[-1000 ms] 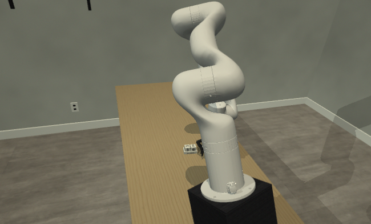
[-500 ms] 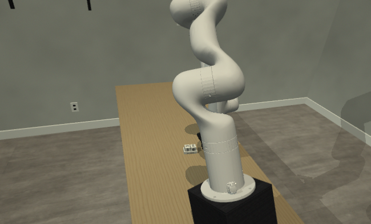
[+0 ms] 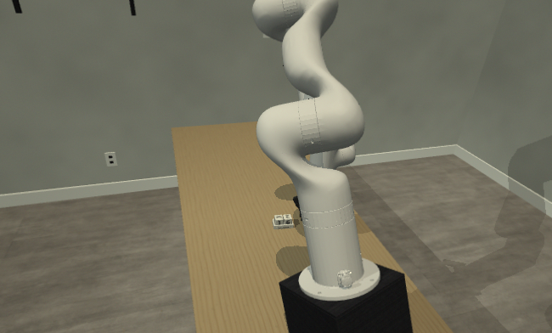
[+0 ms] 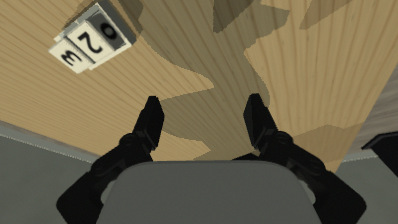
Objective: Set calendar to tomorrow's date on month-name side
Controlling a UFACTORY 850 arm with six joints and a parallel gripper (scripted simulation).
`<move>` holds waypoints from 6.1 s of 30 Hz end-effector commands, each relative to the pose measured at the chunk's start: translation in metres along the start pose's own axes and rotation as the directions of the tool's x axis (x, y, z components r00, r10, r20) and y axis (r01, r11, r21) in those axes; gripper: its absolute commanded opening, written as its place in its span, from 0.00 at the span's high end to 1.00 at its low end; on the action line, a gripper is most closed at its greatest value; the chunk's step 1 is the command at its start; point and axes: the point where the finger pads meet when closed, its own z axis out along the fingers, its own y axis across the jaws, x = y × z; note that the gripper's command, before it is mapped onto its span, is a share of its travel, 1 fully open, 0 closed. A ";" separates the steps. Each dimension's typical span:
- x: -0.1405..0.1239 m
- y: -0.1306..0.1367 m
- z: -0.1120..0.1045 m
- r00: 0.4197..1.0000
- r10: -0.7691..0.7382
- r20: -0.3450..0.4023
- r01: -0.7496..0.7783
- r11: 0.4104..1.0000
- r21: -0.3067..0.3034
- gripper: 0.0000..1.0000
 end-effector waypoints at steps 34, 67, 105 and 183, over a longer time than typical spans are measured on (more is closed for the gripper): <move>0.028 -0.054 -0.014 0.523 -0.852 0.000 0.852 0.523 0.008 0.00; 0.048 -0.107 -0.031 -0.374 -0.927 -0.001 0.927 -0.374 0.000 0.00; 0.049 -0.107 -0.031 -0.383 -0.924 0.000 0.924 -0.383 0.000 0.53; 0.047 -0.107 0.022 -0.384 -0.923 0.000 0.923 -0.384 -0.001 0.53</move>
